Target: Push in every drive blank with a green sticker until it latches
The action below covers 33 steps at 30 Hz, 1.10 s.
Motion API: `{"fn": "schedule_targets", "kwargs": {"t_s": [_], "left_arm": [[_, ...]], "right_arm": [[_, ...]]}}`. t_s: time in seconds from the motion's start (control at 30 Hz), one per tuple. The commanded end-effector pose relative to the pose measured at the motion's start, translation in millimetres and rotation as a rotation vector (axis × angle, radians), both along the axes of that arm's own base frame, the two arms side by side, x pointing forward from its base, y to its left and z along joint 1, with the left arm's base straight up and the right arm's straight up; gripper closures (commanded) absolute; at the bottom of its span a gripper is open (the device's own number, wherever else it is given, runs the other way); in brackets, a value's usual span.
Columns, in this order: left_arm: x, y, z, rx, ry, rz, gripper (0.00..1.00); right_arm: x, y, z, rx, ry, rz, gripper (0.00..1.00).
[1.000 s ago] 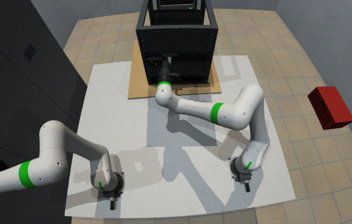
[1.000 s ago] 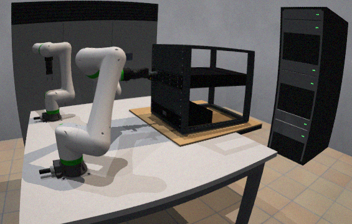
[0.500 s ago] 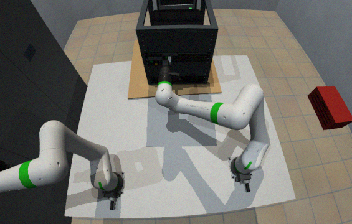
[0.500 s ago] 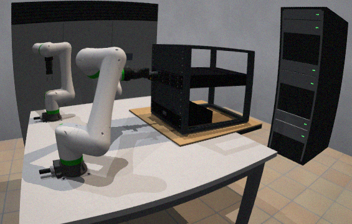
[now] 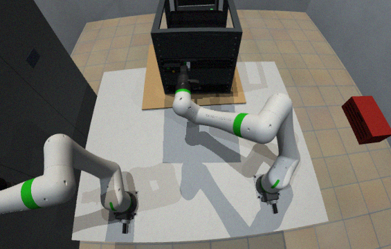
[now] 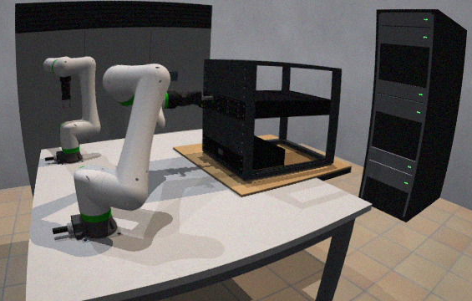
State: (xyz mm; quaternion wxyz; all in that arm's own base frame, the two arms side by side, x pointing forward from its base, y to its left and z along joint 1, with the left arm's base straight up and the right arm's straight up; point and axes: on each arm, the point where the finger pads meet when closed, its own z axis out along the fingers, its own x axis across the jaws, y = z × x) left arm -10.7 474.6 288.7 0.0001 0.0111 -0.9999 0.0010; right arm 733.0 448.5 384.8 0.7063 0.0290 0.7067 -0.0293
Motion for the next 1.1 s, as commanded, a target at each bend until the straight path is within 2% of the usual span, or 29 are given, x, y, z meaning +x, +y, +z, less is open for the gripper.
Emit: {"fn": "schedule_targets", "kwargs": {"t_s": [0.0, 1.07], "left_arm": [[0.2, 0.3, 0.9, 0.002, 0.0, 0.0, 0.0], [0.2, 0.3, 0.9, 0.002, 0.0, 0.0, 0.0]], "right_arm": [[-0.1, -0.1, 1.9, 0.002, -0.002, 0.0, 1.0], [5.9, -0.6, 1.9, 0.002, -0.002, 0.0, 1.0]]}}
